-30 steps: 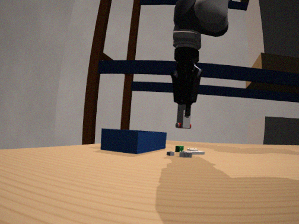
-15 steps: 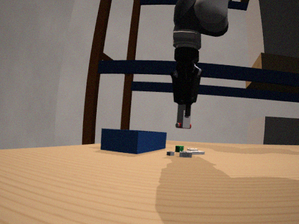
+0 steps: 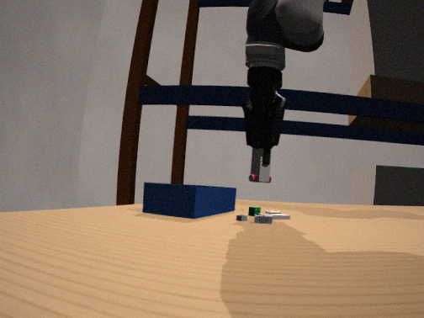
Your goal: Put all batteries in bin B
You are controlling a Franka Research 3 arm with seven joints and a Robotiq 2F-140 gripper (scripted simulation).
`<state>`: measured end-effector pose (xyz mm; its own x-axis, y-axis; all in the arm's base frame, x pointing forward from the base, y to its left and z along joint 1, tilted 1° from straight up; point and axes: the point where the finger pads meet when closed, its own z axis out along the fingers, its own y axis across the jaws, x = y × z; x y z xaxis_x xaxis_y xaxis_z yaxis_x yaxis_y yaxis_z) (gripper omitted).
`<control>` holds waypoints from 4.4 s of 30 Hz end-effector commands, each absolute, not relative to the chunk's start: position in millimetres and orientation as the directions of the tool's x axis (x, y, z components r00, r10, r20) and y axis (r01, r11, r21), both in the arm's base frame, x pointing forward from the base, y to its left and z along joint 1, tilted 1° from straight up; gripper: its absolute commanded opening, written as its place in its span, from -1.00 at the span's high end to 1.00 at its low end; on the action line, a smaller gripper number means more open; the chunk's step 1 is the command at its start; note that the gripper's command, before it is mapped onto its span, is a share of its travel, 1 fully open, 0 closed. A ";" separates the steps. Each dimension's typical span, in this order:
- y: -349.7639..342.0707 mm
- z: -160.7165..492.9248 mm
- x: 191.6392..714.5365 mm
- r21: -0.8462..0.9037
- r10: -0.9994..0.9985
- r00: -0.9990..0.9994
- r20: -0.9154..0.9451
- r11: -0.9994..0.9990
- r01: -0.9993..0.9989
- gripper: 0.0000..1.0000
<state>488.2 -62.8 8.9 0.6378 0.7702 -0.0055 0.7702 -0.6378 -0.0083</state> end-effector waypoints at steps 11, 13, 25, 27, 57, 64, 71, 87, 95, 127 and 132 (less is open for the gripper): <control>-62.0 8.8 486.5 -0.012 0.773 0.635 -0.007 -0.635 0.773 0.89; -62.0 8.8 486.5 -0.012 0.773 0.635 -0.007 -0.635 0.773 0.89; -62.0 8.8 486.5 -0.012 0.773 0.635 -0.007 -0.635 0.773 0.89; -62.0 8.8 486.5 -0.012 0.773 0.635 -0.007 -0.635 0.773 0.89; -62.0 8.8 486.5 -0.012 0.773 0.635 -0.007 -0.635 0.773 0.89; -62.0 8.8 486.5 -0.012 0.773 0.635 -0.007 -0.635 0.773 0.89; -62.0 8.8 486.5 -0.012 0.773 0.635 -0.007 -0.635 0.773 0.89; -52.3 14.6 494.2 -0.012 0.773 0.635 -0.007 -0.635 0.773 0.89; -10.4 14.3 517.5 -0.012 0.773 0.635 -0.007 -0.635 0.773 0.89; 71.0 13.9 562.5 -0.004 0.998 0.069 0.005 -0.069 0.998 0.89; 70.7 13.9 561.9 -0.011 1.000 -0.010 0.003 0.010 1.000 0.89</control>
<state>563.9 72.0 14.8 0.1299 0.9915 0.0037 0.9915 -0.1299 0.0042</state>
